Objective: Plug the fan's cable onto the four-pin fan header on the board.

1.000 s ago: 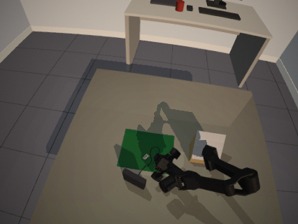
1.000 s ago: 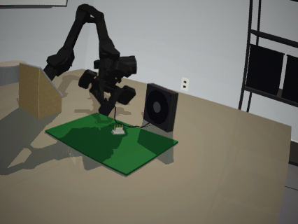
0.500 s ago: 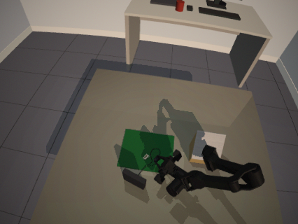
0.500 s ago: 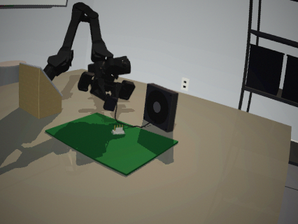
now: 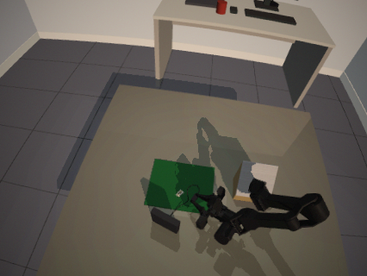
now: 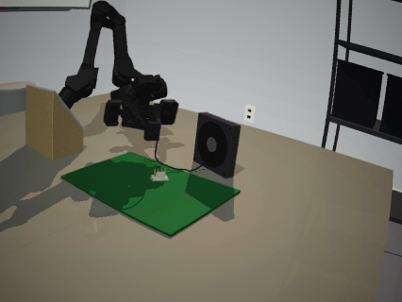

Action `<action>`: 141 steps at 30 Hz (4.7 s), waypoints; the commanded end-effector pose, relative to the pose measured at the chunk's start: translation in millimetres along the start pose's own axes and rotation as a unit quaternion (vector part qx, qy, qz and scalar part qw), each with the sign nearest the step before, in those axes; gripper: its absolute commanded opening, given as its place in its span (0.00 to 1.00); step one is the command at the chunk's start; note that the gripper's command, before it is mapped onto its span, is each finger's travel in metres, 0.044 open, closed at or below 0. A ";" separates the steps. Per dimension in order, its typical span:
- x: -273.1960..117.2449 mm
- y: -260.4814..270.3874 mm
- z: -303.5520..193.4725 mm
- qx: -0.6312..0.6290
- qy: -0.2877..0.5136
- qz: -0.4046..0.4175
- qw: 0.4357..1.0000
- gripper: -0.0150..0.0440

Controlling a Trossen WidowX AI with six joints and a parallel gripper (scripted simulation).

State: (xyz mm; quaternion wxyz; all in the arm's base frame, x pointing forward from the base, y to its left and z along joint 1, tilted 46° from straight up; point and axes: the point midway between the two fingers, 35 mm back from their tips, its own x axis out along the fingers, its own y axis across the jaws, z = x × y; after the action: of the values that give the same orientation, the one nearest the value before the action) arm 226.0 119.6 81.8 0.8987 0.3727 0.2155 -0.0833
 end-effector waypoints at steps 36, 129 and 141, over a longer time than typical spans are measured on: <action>-0.6 -1.8 3.0 0.011 -0.008 0.004 1.000 0.25; 11.1 -3.9 -57.7 0.006 -0.004 0.001 1.000 0.25; 11.1 -3.9 -57.7 0.006 -0.004 0.001 1.000 0.25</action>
State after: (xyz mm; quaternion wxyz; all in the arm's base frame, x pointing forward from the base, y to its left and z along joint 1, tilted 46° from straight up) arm 216.1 157.9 38.3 0.8970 0.3794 0.2102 -0.0856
